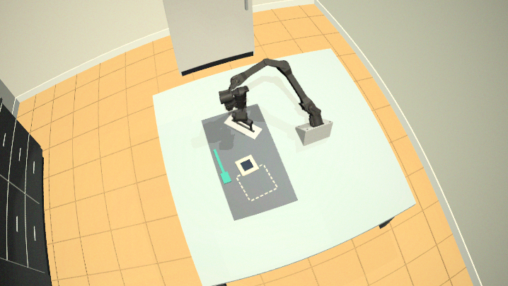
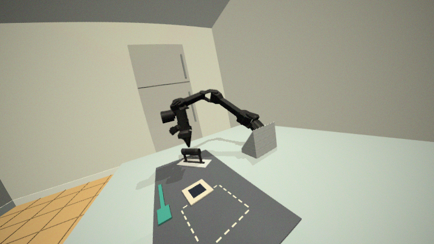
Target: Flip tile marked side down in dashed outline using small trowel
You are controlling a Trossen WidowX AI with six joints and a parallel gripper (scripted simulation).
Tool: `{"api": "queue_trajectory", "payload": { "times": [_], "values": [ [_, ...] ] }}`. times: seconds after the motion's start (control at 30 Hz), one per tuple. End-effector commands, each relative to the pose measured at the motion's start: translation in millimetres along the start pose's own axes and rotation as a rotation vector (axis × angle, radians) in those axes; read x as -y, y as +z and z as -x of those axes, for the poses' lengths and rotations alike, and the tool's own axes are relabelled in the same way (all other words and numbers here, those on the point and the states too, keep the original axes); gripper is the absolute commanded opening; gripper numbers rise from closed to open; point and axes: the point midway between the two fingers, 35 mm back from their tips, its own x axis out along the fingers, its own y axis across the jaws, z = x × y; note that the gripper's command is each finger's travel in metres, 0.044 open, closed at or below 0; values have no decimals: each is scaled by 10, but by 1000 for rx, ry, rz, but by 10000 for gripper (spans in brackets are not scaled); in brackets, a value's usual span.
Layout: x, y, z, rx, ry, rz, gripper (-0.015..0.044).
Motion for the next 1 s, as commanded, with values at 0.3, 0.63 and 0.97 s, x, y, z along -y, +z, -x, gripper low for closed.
{"api": "queue_trajectory", "payload": {
  "times": [0.3,0.63,0.97],
  "values": [
    [11,9,9,1,-5,479,270],
    [11,10,11,0,-5,822,270],
    [10,12,13,-1,-5,1166,270]
  ]
}}
